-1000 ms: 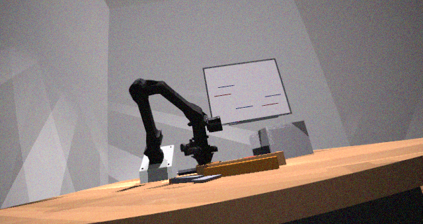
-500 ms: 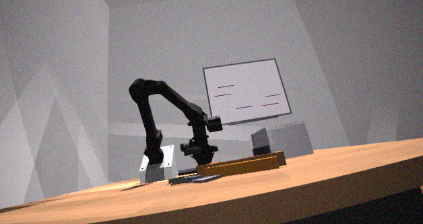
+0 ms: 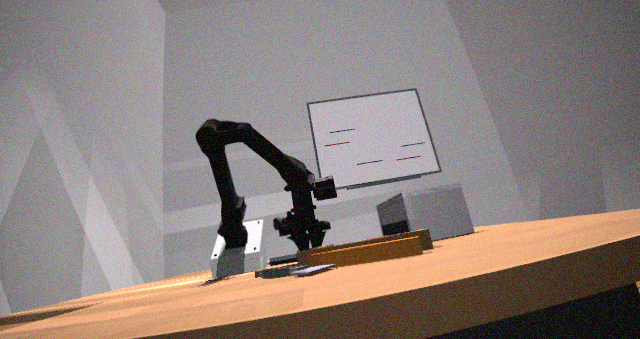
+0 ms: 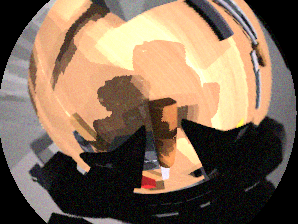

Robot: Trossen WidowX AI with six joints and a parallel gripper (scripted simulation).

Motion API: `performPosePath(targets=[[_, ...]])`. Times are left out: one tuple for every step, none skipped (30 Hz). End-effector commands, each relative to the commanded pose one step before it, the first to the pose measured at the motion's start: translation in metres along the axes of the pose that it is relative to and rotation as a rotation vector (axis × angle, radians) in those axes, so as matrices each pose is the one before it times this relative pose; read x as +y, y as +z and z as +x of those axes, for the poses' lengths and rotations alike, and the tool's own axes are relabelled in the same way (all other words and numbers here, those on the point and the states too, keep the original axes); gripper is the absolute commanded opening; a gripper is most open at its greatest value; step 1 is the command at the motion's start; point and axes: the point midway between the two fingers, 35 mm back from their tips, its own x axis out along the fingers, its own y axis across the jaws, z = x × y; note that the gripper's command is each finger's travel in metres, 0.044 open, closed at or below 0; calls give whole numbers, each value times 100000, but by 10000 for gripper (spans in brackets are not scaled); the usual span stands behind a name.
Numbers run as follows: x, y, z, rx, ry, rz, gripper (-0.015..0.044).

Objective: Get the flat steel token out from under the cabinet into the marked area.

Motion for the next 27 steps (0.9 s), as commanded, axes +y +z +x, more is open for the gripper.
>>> performPosePath(targets=[[66, 275, 269, -61, 654, -760, 270], [8, 85, 67, -3, 4, -148, 270], [8, 82, 64, -3, 4, -142, 270], [5, 53, 41, -2, 2, -91, 270], [-111, -426, -278, 365, -728, 1050, 244], [0, 0, 0, 0, 0, 0, 217], [0, 0, 0, 0, 0, 0, 191], [0, 0, 0, 0, 0, 0, 184], [0, 0, 0, 0, 0, 0, 178], [0, 0, 0, 0, 0, 0, 171], [0, 0, 0, 0, 0, 0, 164], [0, 0, 0, 0, 0, 0, 158], [0, 0, 0, 0, 0, 0, 151], [0, 0, 0, 0, 0, 0, 144], [0, 0, 0, 0, 0, 0, 138], [0, 0, 0, 0, 0, 0, 131], [0, 0, 0, 0, 0, 0, 124], [0, 0, 0, 0, 0, 0, 118], [0, 0, 0, 0, 0, 0, 111], [0, 0, 0, 0, 0, 0, 85], [0, 0, 0, 0, 0, 0, 59], [0, 0, 0, 0, 0, 0, 32], [0, 0, 0, 0, 0, 0, 6], [0, 22, -13, -17, 28, -28, 0], [0, 0, 0, 0, 0, 166, 0], [0, 0, 0, 0, 0, 200, 0], [0, 0, 0, 0, 0, 399, 0]])
